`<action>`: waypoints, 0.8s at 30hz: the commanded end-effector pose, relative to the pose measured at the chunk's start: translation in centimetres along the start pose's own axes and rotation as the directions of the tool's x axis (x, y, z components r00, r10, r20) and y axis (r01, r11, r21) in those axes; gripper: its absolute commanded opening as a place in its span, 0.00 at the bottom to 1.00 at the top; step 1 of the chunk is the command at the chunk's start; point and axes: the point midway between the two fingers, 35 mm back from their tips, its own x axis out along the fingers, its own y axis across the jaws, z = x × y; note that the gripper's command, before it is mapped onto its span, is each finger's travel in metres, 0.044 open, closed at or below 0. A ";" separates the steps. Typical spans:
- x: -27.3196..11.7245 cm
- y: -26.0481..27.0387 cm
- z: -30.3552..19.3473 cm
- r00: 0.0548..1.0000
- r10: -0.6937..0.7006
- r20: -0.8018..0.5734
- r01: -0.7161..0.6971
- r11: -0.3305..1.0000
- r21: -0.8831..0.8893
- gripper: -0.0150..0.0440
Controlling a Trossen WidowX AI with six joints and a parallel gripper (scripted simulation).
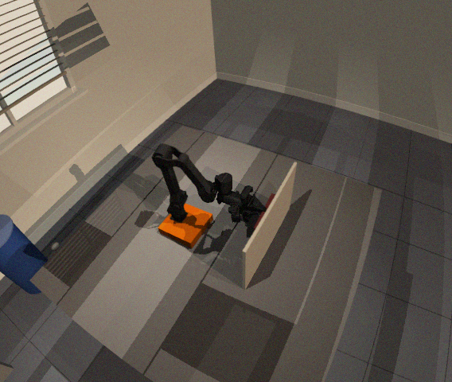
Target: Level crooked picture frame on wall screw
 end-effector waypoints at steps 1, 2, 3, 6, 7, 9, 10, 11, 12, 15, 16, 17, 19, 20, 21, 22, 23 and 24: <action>0.0 0.1 0.0 1.000 0.012 0.003 -0.012 1.000 0.002 0.25; 0.0 0.1 0.0 1.000 0.012 0.003 -0.012 1.000 0.002 0.25; 0.0 0.1 0.0 1.000 0.012 0.003 -0.012 1.000 0.002 0.25; 0.0 0.0 0.0 1.000 0.012 0.003 -0.012 1.000 0.002 0.25; 0.0 -0.1 0.0 1.000 0.012 0.003 -0.012 1.000 0.002 0.25; 0.0 -0.1 0.0 1.000 0.011 0.002 -0.011 1.000 0.002 0.25; 0.0 -0.2 0.0 1.000 0.007 0.001 -0.007 1.000 0.001 0.25; 0.0 -0.2 0.0 1.000 0.003 0.000 -0.003 1.000 0.001 0.25; 0.0 -0.2 0.0 1.000 0.002 -0.001 -0.002 1.000 0.000 0.25; 0.0 -0.2 0.0 1.000 0.002 -0.001 -0.002 1.000 0.000 0.25; 0.0 -0.2 0.0 1.000 0.002 -0.001 -0.002 1.000 0.000 0.25; 0.0 -0.2 0.0 1.000 0.002 -0.001 -0.002 1.000 0.000 0.25; 0.0 -0.3 0.0 1.000 0.002 0.000 -0.002 1.000 -0.002 0.25; 0.0 -0.3 0.0 1.000 0.001 0.000 -0.001 1.000 -0.004 0.25; 0.0 -0.3 0.0 1.000 0.001 0.000 -0.001 1.000 -0.005 0.25; 0.0 -0.3 0.0 1.000 0.001 0.000 -0.001 1.000 -0.005 0.25; 0.0 -0.3 0.0 1.000 0.001 0.000 -0.001 1.000 -0.005 0.25; 0.0 -0.3 0.0 1.000 0.001 0.000 -0.001 1.000 -0.005 0.25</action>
